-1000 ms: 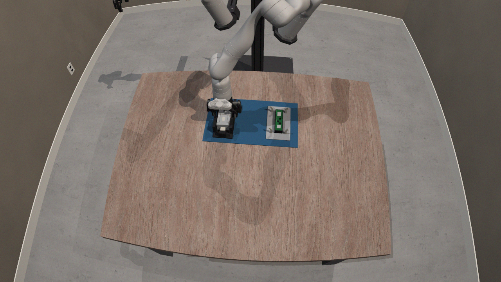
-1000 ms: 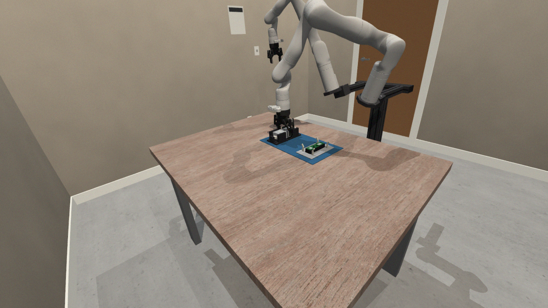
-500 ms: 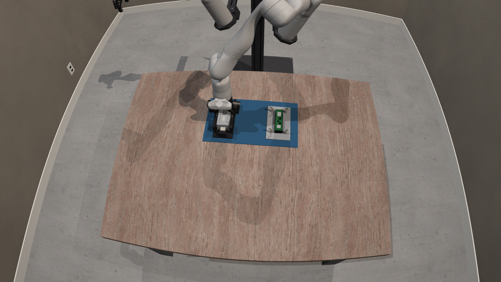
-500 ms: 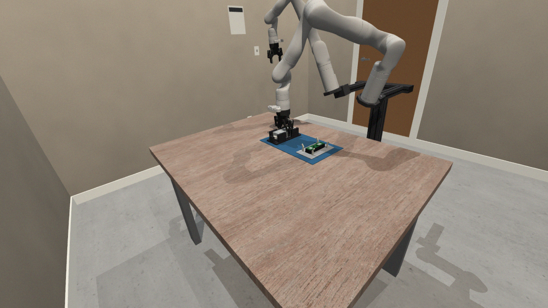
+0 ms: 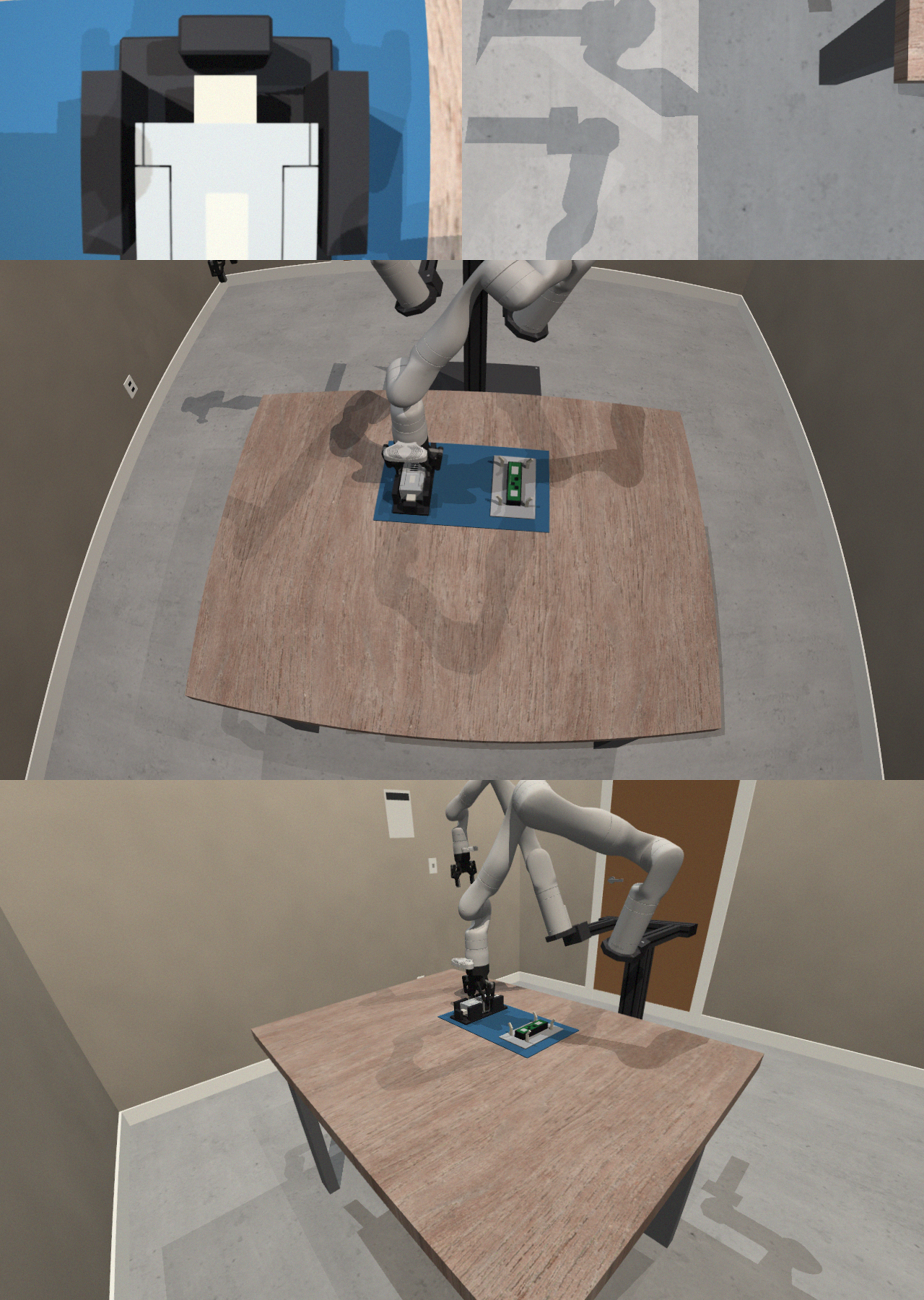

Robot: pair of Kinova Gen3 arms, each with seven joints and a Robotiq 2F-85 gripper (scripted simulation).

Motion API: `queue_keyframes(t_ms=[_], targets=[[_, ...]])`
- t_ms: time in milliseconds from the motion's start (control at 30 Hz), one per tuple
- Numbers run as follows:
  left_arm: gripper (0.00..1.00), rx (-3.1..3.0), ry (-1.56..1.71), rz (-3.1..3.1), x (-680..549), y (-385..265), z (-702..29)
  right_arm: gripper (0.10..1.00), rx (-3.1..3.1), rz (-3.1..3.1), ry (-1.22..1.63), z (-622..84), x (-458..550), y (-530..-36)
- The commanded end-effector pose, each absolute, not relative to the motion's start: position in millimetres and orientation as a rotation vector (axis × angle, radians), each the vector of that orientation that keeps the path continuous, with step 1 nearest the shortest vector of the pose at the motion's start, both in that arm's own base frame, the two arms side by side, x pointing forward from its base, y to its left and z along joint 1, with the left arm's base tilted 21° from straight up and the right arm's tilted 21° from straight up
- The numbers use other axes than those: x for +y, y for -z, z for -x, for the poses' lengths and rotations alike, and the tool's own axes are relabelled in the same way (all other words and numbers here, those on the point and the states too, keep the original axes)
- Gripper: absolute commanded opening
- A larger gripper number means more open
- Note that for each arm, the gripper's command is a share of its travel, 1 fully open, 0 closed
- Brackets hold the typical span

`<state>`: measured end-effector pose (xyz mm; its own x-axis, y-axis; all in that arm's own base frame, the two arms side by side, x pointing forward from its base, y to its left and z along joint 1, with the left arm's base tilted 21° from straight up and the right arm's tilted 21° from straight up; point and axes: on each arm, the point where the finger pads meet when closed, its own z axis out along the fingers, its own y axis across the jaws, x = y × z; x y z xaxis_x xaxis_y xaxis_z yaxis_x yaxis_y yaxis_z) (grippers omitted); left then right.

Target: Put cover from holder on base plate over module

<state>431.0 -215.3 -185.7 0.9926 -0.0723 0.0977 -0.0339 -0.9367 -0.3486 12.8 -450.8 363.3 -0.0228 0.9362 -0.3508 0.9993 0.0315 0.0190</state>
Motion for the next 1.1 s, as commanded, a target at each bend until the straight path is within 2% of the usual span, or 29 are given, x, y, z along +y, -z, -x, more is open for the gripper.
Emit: queue_keyframes(t_ms=[0,33,67,1067], targets=[[0.696,0.077,0.157,2.784,-216.4,184.7,-431.7,0.999,2.043,-1.987,0.341,-12.6,-450.9,-363.9],[0.696,0.077,0.157,2.784,-216.4,184.7,-431.7,0.999,2.043,-1.987,0.341,-12.6,-450.9,-363.9],[0.001,0.077,0.157,2.784,-216.4,184.7,-431.7,0.999,2.043,-1.987,0.341,-12.6,-450.9,-363.9],[0.001,0.077,0.158,2.784,-216.4,184.6,-431.7,0.999,2.043,-1.987,0.341,-12.6,-450.9,-363.9]])
